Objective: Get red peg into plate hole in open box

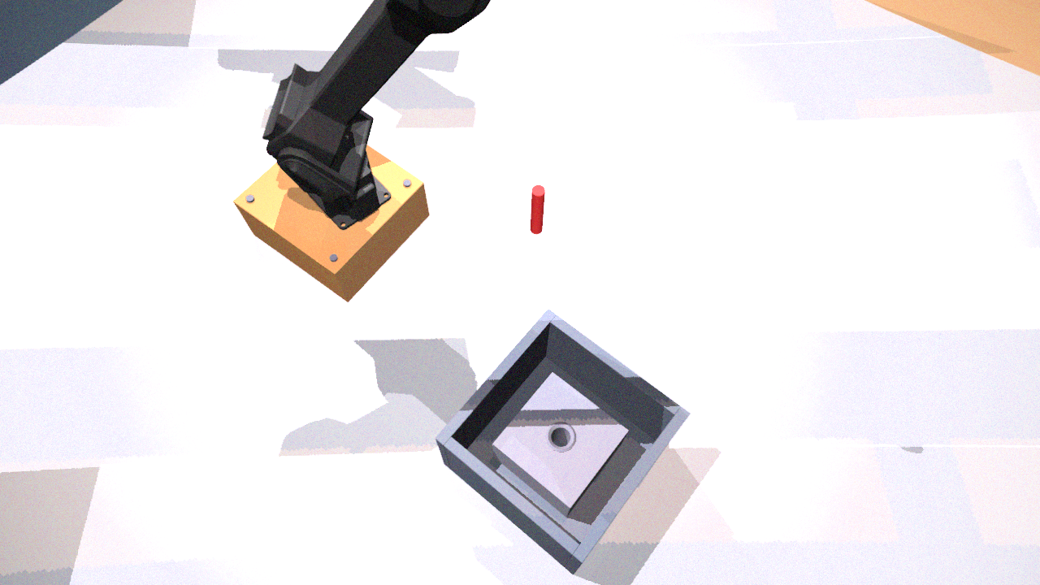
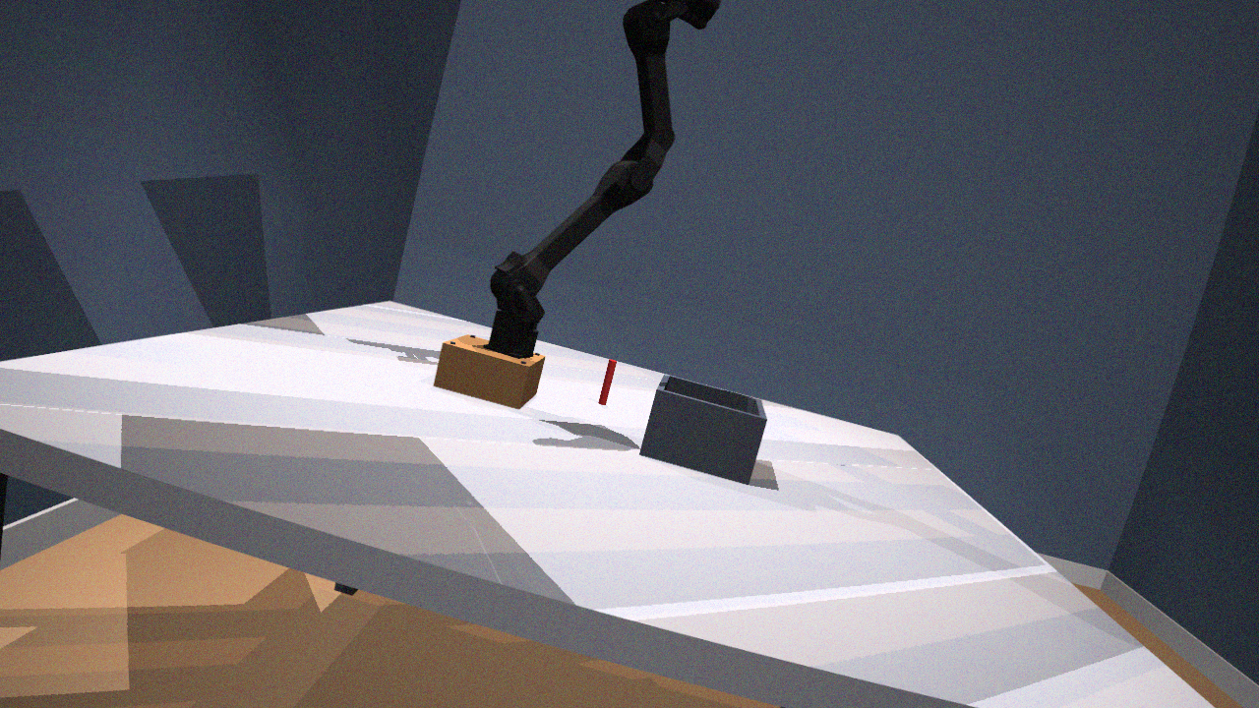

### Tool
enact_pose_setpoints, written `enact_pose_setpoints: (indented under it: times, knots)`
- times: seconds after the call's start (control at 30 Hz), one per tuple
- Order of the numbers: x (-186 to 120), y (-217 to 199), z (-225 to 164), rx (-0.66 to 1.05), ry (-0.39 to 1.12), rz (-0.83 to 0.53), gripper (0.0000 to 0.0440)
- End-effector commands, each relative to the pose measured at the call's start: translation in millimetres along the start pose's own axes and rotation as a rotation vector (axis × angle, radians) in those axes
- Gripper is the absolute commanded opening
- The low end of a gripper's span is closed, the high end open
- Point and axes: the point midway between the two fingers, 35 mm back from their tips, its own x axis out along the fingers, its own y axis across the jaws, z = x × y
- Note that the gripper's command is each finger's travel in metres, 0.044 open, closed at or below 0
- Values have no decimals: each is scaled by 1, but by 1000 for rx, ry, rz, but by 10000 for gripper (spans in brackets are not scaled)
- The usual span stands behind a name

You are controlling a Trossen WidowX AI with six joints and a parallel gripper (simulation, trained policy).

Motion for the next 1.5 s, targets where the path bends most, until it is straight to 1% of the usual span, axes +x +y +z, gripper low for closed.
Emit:
enact_pose_setpoints:
  times: [0.0, 0.03, 0.23, 0.4, 0.63, 0.83, 0.97, 1.13, 1.3, 1.47]
  knots:
    - [-1, 0, 3, 2, -2, 0, 424]
    - [-2, -1, 7, 12, -8, 2, 440]
    - [-13, -4, 38, 157, -52, 17, 440]
    - [-24, -19, 73, 317, -110, 12, 440]
    - [-34, -60, 114, 537, -195, -46, 440]
    - [-44, -113, 136, 682, -271, -152, 440]
    - [-52, -154, 141, 756, -312, -252, 440]
    - [-65, -205, 136, 825, -345, -401, 440]
    - [-82, -252, 119, 867, -351, -570, 440]
    - [-103, -293, 93, 882, -324, -747, 440]
